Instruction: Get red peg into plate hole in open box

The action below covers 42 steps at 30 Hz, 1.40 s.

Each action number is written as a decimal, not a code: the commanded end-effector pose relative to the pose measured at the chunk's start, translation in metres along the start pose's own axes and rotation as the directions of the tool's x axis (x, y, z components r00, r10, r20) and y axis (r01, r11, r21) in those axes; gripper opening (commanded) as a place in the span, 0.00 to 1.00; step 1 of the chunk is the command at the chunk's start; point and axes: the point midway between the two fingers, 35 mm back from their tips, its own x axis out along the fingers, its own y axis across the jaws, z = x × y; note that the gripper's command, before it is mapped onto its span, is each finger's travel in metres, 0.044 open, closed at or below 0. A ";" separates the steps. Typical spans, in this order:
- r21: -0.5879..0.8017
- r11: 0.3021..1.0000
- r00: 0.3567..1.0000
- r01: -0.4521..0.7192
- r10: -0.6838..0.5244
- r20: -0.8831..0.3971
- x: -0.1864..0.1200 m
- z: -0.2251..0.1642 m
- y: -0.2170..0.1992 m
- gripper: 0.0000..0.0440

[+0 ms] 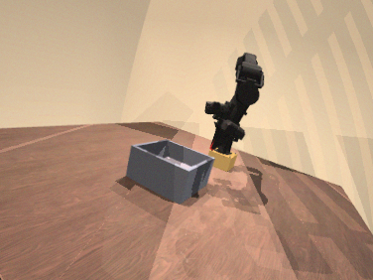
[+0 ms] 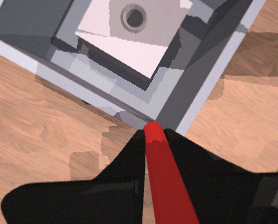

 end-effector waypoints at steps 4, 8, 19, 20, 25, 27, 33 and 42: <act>0.047 0.999 1.000 0.003 -0.005 0.028 0.014 0.038 0.003 0.00; 0.053 0.999 0.999 0.004 -0.005 0.032 0.026 0.056 0.004 0.00; 0.006 1.000 1.000 -0.006 0.006 -0.003 0.060 0.088 0.005 0.00; -0.002 1.000 1.000 -0.008 0.008 -0.008 0.063 0.090 0.005 0.00; -0.046 0.999 0.999 -0.019 0.017 -0.039 0.079 0.093 0.006 0.00; -0.067 0.998 0.998 -0.022 0.018 -0.056 0.085 0.092 0.006 0.00; -0.114 0.993 0.993 -0.023 0.010 -0.113 0.102 0.085 0.004 0.24; -0.131 0.990 0.991 -0.051 0.034 -0.133 0.104 0.104 0.014 0.56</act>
